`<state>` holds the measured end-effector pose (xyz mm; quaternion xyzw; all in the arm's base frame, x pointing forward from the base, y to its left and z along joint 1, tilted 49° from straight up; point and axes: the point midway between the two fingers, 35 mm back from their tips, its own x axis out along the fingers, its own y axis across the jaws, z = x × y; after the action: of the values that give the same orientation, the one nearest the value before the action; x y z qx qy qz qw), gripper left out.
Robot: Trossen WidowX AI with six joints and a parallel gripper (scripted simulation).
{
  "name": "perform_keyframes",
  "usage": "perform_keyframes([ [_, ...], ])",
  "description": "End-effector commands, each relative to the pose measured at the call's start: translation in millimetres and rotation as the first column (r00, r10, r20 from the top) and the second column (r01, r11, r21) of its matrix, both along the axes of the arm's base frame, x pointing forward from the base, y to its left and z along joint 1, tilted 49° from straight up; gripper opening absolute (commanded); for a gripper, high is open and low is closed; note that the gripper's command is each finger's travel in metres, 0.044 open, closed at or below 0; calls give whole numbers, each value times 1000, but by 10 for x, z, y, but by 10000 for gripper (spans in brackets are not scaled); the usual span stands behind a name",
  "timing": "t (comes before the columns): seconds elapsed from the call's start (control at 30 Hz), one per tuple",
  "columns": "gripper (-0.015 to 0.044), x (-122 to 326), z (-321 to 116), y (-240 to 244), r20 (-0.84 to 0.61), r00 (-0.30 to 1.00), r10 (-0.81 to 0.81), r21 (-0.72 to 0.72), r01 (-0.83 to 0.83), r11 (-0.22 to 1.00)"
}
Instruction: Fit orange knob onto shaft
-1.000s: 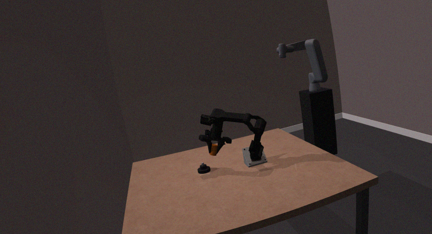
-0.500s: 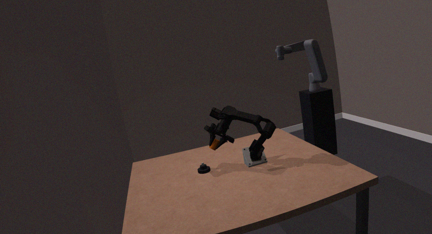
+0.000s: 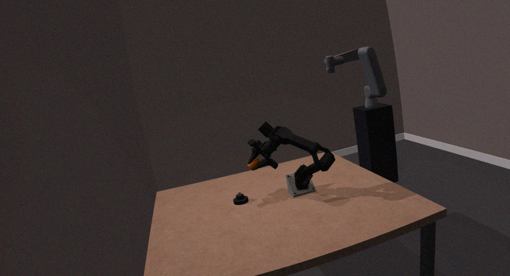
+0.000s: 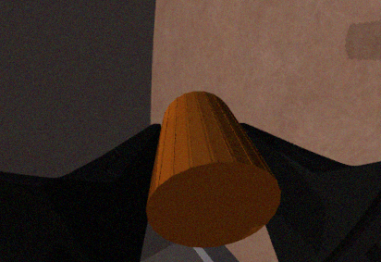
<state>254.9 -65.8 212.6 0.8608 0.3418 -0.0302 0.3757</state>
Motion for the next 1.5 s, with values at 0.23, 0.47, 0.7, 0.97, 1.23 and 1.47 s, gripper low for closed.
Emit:
perform_keyframes([
  [0.23, 0, -16, 33, -21, 46, 998, -43, 15, 42, 999],
  [0.47, 0, -25, 16, -12, 85, 992, -90, 30, 87, 996],
  [0.7, 0, -20, -2, -14, 68, 995, -78, 25, 76, 997],
  [0.97, 0, -20, -2, -14, 68, 995, -78, 25, 76, 997],
  [1.23, 0, -20, -2, -14, 68, 995, -78, 25, 76, 997],
  [1.47, 0, -20, -2, -14, 68, 995, -78, 25, 76, 997],
])
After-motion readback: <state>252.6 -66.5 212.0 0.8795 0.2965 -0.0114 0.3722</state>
